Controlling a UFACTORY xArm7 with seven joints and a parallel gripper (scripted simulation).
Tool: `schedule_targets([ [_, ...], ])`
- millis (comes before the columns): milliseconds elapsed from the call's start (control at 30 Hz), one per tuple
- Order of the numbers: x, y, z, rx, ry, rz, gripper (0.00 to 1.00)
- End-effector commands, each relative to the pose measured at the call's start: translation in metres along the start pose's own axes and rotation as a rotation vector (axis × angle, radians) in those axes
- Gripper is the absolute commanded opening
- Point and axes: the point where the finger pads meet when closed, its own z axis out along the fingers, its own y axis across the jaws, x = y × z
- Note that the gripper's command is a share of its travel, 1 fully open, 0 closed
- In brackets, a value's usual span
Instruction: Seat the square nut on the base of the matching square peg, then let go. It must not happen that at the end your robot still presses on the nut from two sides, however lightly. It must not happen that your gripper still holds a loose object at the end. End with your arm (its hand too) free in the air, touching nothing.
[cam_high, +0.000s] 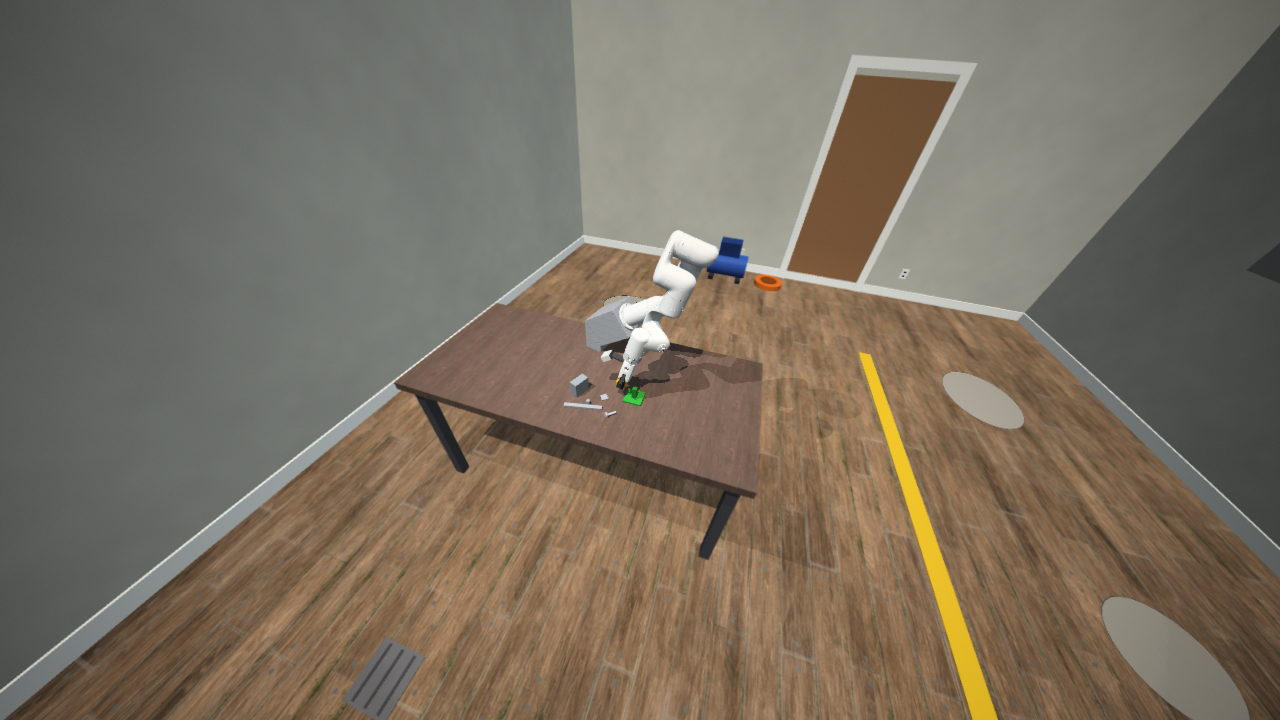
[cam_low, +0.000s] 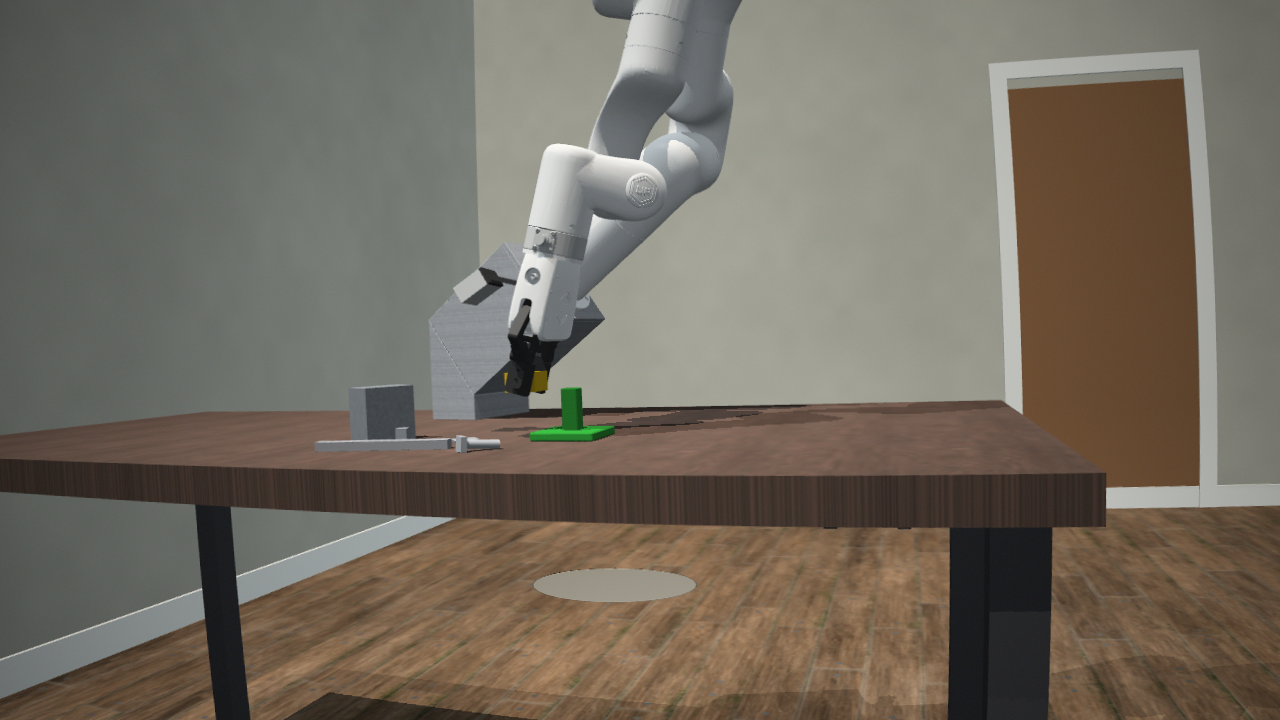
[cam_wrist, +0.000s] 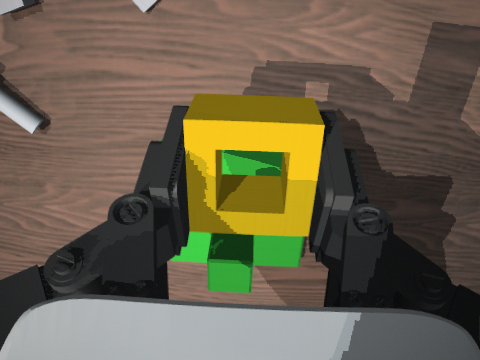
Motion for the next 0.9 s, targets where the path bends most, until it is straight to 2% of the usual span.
schedule_targets([
  [0,0.0015,-0.0012,-0.0007,0.004,0.006,0.003,0.00],
  [867,-0.0025,-0.0030,0.0075,0.005,0.001,0.003,0.00],
])
